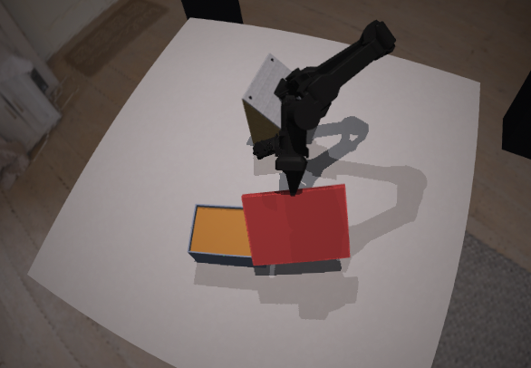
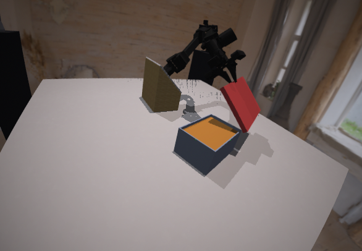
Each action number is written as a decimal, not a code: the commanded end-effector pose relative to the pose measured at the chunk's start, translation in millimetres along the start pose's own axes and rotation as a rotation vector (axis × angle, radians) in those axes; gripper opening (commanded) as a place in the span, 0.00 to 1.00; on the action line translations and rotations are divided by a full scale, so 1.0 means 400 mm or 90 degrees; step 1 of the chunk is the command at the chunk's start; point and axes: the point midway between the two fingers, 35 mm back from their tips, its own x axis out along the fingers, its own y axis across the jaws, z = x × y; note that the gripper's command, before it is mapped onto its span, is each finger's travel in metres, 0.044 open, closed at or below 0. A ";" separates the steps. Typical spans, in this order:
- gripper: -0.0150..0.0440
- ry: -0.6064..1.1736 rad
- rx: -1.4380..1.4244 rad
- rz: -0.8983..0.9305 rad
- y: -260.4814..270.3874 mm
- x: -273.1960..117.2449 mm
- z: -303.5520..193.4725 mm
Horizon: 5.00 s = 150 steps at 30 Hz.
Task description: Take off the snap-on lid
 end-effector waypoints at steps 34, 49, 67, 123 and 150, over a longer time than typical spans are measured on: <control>0.25 -0.002 0.002 0.005 -0.011 -0.020 -0.183; 0.25 -0.001 0.002 0.006 -0.016 -0.028 -0.258; 0.25 0.000 0.003 0.007 -0.023 -0.033 -0.323; 0.25 0.002 0.005 0.008 -0.119 0.045 -0.314; 0.25 0.003 0.005 0.008 -0.160 0.080 -0.315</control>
